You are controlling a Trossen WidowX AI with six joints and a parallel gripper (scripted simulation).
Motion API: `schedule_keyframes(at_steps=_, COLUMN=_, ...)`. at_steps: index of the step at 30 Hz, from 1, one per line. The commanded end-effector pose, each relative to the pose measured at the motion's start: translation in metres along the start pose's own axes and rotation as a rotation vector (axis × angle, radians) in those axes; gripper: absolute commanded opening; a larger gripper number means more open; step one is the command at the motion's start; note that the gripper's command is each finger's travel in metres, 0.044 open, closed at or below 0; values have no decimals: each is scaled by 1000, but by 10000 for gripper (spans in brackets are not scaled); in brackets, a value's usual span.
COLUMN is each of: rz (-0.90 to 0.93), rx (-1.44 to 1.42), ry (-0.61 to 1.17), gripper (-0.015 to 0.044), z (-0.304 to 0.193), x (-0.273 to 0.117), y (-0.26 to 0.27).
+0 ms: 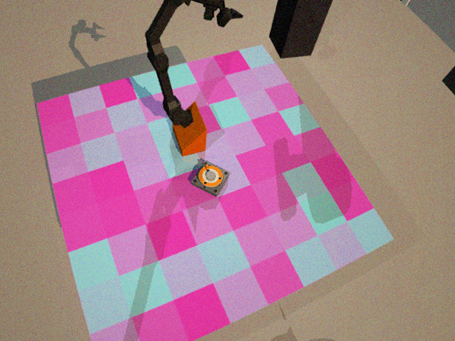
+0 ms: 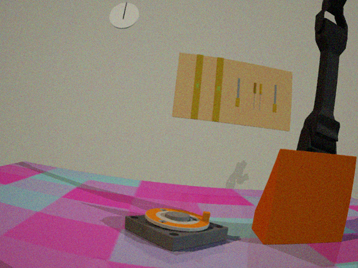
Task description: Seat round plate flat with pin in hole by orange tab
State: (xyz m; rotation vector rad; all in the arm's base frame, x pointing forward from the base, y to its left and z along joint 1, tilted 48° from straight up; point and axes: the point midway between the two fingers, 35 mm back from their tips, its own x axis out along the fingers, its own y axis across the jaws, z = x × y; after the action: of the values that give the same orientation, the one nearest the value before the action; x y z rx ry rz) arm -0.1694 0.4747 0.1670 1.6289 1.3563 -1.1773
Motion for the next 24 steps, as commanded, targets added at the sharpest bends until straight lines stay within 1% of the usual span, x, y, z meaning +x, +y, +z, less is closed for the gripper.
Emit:
schedule_keyframes(at_steps=1, rz=5, rx=1, ry=-5, gripper=374, z=2, x=1, y=1)
schedule_keyframes(at_steps=4, rz=65, rx=54, ry=-55, gripper=295, z=16, x=11, y=17)
schedule_keyframes(at_steps=10, rz=168, rx=385, ry=-63, gripper=137, z=10, x=32, y=71)
schedule_keyframes(at_steps=15, rz=352, rx=941, ry=-33, gripper=6, z=15, x=60, y=163)
schedule_keyframes(at_steps=16, rz=382, rx=1029, ry=-23, gripper=0, z=18, x=63, y=178)
schedule_keyframes(at_steps=18, rz=411, rx=1112, ry=-12, gripper=0, z=21, x=67, y=191)
schedule_keyframes(at_steps=21, rz=536, rx=1455, ry=48, gripper=0, z=39, x=77, y=248)
schedule_keyframes(at_steps=24, rz=625, rx=1684, ry=106, gripper=0, z=57, x=82, y=284)
